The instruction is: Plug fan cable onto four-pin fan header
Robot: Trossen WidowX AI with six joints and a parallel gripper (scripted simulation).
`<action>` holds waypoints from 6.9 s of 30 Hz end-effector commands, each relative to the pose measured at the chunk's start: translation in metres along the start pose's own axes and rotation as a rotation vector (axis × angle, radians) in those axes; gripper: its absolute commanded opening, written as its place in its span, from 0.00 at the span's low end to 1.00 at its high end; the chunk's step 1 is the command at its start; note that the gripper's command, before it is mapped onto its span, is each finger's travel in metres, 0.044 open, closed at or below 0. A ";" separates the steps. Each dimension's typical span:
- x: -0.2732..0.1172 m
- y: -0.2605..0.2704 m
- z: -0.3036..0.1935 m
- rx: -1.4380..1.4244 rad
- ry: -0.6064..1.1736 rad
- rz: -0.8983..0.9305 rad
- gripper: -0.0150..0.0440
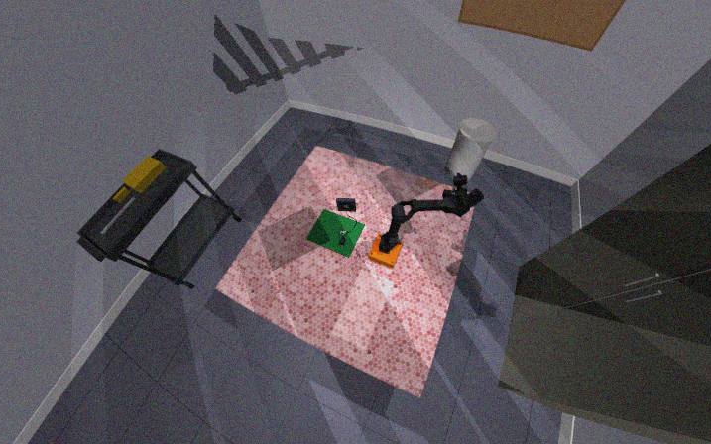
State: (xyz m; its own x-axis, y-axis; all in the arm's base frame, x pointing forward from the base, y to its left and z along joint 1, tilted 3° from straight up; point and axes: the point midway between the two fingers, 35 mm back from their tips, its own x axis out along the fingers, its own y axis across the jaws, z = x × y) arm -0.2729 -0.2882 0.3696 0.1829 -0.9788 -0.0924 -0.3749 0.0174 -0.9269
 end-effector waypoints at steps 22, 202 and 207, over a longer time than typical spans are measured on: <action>0.164 -0.037 0.245 0.256 -0.546 0.196 1.00; -0.107 0.099 0.683 0.168 -0.375 1.394 0.25; -0.107 0.095 0.688 0.174 -0.370 1.395 0.25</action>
State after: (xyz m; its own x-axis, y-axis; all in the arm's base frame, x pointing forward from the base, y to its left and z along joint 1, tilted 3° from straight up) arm 0.2918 -0.0416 0.0392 -0.0049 -0.0336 -0.9994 -0.3405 0.9398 -0.0300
